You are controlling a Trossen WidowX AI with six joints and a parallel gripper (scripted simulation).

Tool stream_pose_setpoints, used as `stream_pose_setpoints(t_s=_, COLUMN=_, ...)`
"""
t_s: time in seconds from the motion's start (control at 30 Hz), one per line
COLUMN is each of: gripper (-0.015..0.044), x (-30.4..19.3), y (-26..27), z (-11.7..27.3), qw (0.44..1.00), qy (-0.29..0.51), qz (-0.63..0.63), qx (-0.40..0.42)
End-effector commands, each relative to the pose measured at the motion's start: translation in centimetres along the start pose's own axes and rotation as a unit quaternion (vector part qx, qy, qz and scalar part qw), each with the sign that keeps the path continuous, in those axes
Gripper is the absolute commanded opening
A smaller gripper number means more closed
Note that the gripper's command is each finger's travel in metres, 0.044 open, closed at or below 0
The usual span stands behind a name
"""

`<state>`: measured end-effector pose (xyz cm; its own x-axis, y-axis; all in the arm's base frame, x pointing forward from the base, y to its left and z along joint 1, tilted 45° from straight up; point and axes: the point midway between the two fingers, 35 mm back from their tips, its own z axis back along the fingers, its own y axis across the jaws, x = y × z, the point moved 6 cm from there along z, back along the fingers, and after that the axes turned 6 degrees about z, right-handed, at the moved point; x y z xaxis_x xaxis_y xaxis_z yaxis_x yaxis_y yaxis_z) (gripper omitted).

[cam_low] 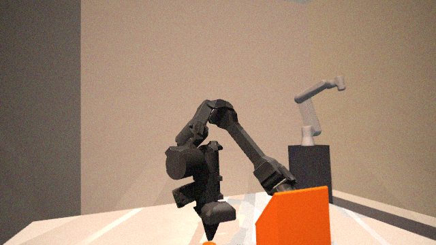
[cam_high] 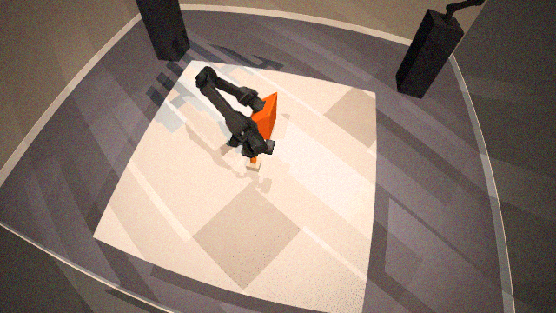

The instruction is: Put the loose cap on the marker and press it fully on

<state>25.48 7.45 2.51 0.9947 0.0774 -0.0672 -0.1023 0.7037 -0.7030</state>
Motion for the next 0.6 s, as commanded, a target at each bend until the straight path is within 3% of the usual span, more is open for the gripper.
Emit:
stream_pose_setpoints(t_s=0.0, gripper=0.0, x=0.4, y=0.2, z=4.3, qw=1.0, qy=-0.007, qz=-0.003, qx=0.006)
stream_pose_setpoints(t_s=0.1, gripper=0.0, x=0.0, y=0.1, z=7.9, qw=1.0, qy=-0.006, qz=-0.003, qx=0.005)
stream_pose_setpoints(t_s=0.27, gripper=0.0, x=0.0, y=0.1, z=8.1, qw=1.0, qy=-0.006, qz=-0.003, qx=0.005)
stream_pose_setpoints(t_s=0.57, gripper=0.0236, x=0.0, y=0.1, z=8.1, qw=1.0, qy=-0.006, qz=-0.003, qx=0.005)
